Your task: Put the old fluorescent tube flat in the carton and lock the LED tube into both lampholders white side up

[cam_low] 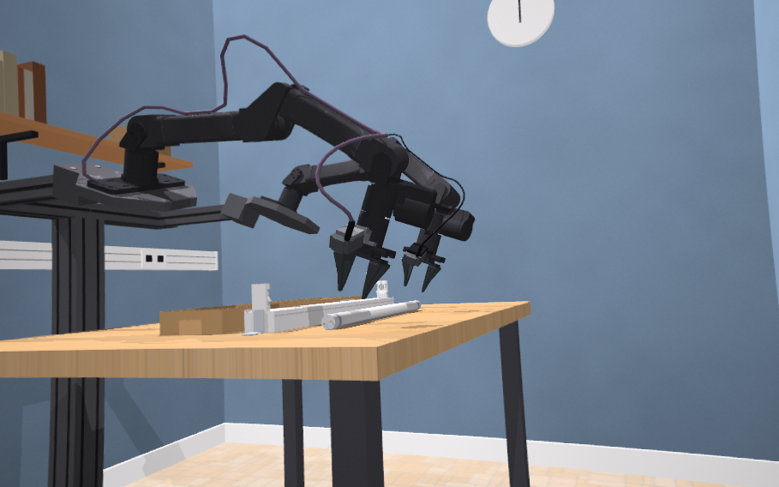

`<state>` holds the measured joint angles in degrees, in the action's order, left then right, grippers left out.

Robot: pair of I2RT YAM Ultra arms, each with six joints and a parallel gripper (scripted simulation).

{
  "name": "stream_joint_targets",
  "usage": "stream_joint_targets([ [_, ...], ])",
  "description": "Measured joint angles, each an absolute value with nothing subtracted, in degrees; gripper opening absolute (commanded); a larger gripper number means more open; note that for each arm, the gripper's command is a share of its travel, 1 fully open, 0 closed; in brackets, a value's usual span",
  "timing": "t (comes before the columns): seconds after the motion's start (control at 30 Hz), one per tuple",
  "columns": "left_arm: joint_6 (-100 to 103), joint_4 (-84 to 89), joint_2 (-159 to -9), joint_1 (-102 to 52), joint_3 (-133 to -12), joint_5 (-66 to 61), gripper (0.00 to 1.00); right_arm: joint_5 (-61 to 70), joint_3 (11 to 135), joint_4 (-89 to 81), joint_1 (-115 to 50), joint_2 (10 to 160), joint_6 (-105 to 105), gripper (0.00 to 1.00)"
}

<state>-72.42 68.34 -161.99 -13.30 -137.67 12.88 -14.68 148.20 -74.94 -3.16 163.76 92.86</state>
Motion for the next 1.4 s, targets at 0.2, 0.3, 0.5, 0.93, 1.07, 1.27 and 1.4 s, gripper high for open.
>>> stream_joint_targets([
  [0.2, -72.75, 65.6, -162.82, -12.71, -135.81, 12.93, 0.49, -14.85, 144.31, -70.74, -2.39, 163.57, 92.49, 0.49],
  [0.3, -72.9, 64.88, -163.63, -12.75, -135.52, 12.93, 0.49, -14.85, 142.3, -69.82, -2.5, 163.59, 92.33, 0.49],
  [0.5, -73.28, 62.7, -164.27, -12.32, -134.65, 12.97, 0.49, -14.85, 141.38, -67.24, -2.02, 164.31, 91.88, 0.49],
  [0.93, -73.76, 60.88, -166.12, -12.08, -134.67, 13.04, 0.49, -14.92, 141.93, -65.89, -1.89, 166.01, 91.59, 0.49],
  [1.07, -73.78, 60.95, -166.12, -12.05, -134.89, 13.04, 0.11, -14.85, 142.15, -65.91, -1.89, 166.01, 91.59, 0.49],
  [1.27, -73.8, 61.04, -166.15, -12.05, -135.04, 13.02, 0.11, -14.85, 142.3, -65.93, -1.89, 166.01, 91.59, 0.49],
  [1.4, -73.8, 61.04, -166.15, -12.05, -135.04, 13.02, 0.11, -14.85, 142.34, -65.93, -1.89, 166.01, 91.59, 0.49],
])
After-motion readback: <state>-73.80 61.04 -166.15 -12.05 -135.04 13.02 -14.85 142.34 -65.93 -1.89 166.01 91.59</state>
